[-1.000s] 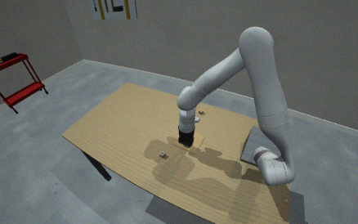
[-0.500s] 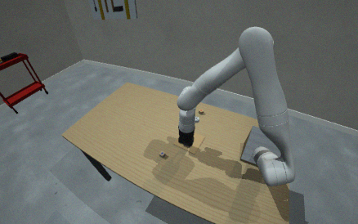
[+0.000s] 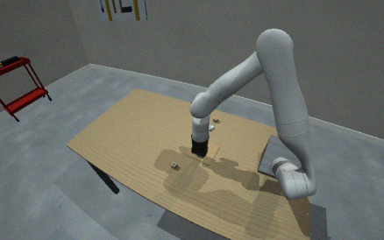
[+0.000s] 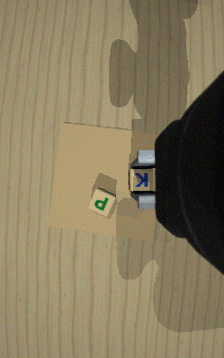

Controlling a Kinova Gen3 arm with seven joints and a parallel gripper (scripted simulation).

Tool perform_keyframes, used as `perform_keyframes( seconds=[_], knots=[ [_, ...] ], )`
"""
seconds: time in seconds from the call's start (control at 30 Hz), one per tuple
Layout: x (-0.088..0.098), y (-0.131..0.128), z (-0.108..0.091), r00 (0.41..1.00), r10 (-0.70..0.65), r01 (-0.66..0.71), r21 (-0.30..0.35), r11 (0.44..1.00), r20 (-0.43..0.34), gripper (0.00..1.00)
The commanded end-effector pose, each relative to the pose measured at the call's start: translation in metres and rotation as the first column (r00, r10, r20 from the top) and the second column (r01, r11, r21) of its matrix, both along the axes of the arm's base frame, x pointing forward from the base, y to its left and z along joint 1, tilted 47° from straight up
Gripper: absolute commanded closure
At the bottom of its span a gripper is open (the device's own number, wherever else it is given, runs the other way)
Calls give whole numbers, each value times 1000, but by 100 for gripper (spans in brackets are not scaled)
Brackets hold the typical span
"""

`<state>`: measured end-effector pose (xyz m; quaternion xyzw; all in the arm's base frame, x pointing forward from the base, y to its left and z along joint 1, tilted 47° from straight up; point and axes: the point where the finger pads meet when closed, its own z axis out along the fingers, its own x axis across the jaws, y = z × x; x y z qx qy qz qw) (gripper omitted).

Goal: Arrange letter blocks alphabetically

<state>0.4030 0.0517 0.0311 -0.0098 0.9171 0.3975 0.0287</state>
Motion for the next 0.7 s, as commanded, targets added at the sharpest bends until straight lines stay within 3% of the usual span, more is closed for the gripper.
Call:
perform_keyframes(
  seconds=[0.0,0.67],
  knots=[
    [1,-2,0,1000,-12,12,-1,1000,-10,51],
    [-1,1,-2,1000,-10,10,0,1000,-11,51]
  ],
)
